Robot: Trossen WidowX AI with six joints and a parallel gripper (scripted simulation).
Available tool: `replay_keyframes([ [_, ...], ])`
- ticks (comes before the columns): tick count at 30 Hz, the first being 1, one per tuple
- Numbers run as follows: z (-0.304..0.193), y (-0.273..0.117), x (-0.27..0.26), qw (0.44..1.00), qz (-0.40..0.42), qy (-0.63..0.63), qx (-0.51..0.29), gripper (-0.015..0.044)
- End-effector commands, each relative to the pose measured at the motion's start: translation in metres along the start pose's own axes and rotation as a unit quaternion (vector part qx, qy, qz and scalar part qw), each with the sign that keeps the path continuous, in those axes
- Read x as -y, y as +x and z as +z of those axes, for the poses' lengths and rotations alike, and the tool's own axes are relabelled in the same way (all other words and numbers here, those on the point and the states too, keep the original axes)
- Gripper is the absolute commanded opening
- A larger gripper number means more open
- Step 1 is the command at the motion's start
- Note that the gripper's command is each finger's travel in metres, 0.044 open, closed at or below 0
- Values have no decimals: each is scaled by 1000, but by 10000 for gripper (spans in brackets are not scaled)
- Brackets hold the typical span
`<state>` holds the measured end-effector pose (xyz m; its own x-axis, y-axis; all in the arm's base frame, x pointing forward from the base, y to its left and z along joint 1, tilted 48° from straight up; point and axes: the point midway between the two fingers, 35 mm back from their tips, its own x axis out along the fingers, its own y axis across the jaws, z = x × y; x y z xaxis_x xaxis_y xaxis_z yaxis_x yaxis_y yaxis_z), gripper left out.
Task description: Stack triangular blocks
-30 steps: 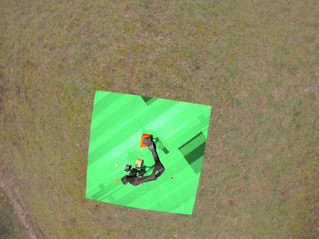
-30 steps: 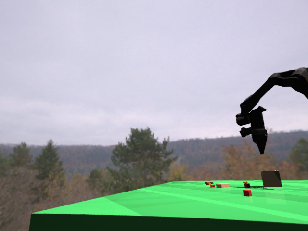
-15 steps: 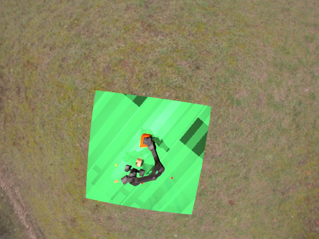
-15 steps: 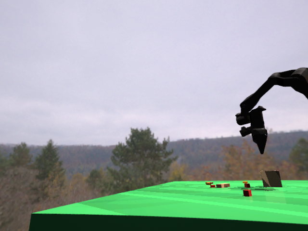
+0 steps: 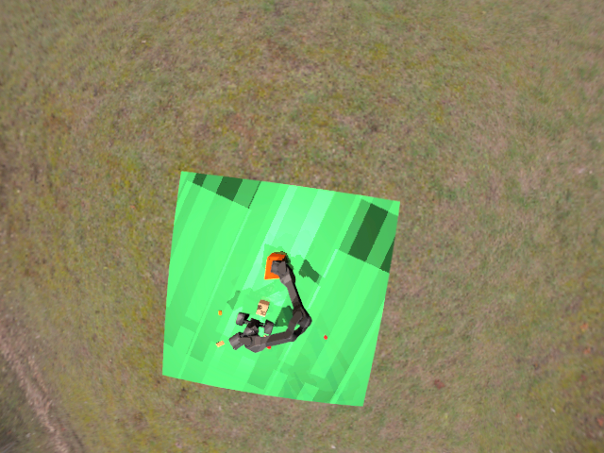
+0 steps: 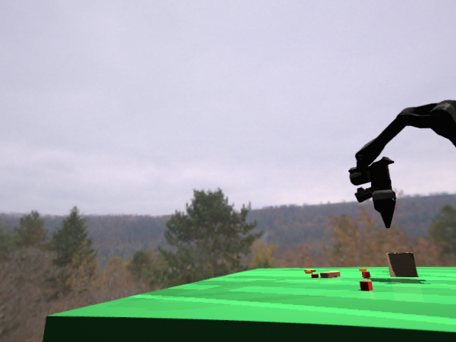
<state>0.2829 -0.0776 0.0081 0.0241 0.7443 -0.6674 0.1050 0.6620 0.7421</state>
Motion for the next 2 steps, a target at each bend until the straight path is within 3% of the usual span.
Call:
replay_keyframes([
  [1,0,1,0,1000,1,3,0,440],
  [2,0,1,0,1000,1,3,0,440],
])
